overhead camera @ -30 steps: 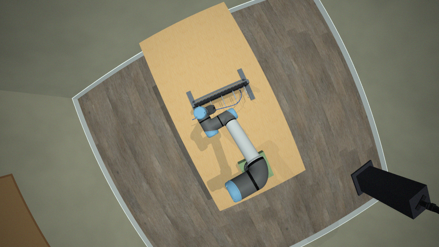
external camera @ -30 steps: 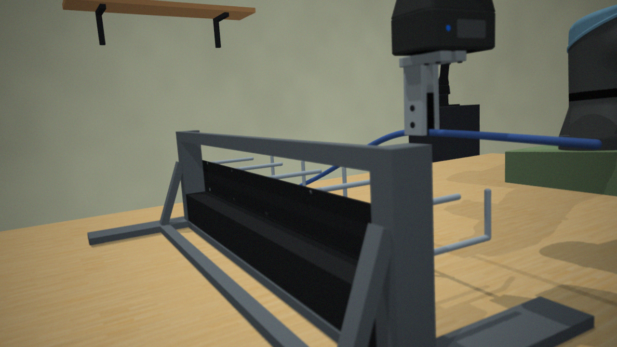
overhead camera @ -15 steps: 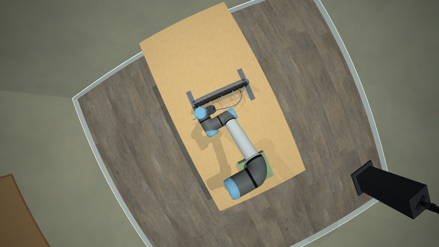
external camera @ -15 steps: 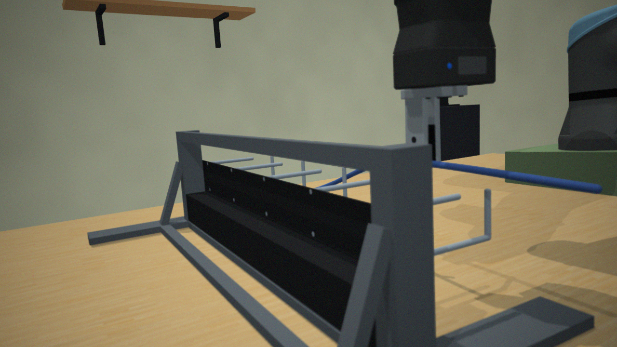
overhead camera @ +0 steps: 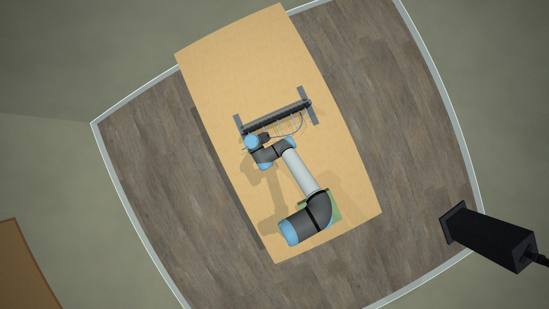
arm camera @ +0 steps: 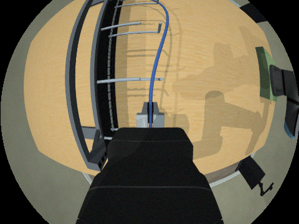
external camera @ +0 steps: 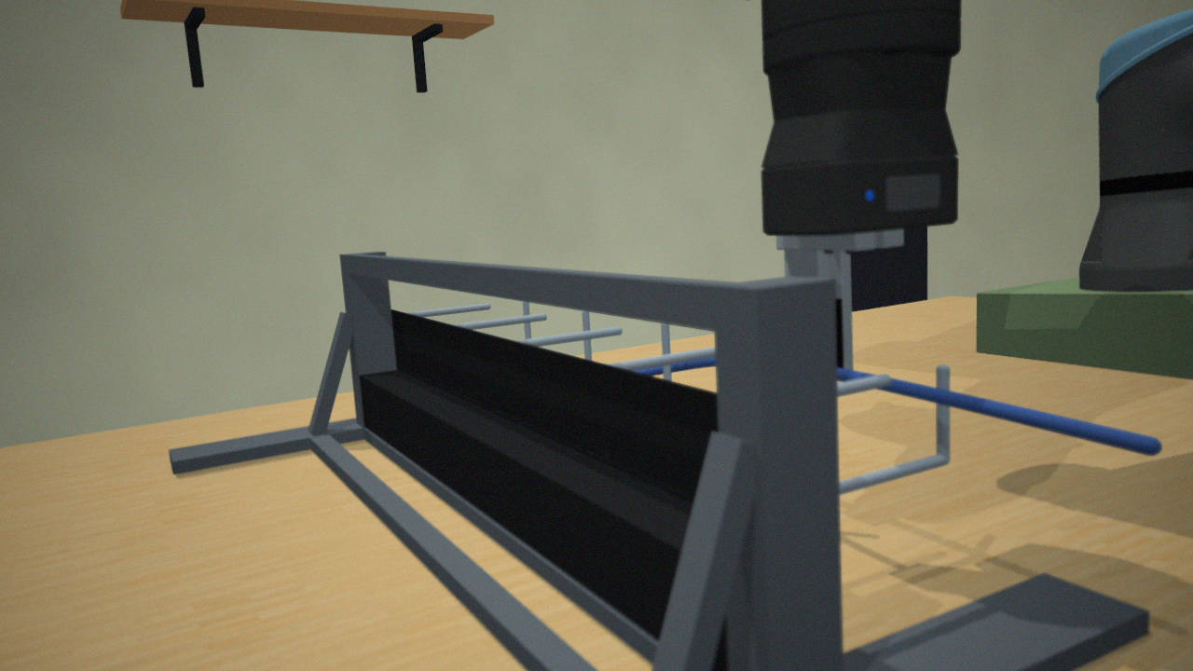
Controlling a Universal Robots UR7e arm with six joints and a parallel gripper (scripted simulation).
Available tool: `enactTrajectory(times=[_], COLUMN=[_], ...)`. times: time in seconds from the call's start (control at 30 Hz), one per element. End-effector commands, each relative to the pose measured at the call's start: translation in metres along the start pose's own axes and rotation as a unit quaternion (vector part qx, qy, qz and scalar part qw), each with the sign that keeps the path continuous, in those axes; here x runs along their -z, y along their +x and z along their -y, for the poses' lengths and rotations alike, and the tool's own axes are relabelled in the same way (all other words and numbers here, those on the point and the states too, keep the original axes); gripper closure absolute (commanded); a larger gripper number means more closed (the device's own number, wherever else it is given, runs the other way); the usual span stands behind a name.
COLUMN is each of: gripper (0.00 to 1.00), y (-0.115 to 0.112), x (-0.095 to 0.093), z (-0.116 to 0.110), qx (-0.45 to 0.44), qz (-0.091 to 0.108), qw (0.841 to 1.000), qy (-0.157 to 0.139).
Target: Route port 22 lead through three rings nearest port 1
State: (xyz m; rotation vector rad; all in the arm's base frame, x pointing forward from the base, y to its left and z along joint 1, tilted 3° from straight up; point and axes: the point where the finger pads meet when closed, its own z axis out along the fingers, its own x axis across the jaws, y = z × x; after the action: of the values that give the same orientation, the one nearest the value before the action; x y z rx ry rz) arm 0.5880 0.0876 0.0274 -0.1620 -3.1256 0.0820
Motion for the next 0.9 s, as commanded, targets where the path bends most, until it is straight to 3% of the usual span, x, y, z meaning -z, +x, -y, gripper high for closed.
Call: enactTrajectory(times=[0.0,0.87], gripper=[1.0,1.0], y=[-0.001,-0.001], x=[-0.005,-0.019], z=[0.0,0.0], qx=[0.0,0.0], qz=[0.001,0.001], qw=[1.0,1.0], qy=[0.0,0.0])
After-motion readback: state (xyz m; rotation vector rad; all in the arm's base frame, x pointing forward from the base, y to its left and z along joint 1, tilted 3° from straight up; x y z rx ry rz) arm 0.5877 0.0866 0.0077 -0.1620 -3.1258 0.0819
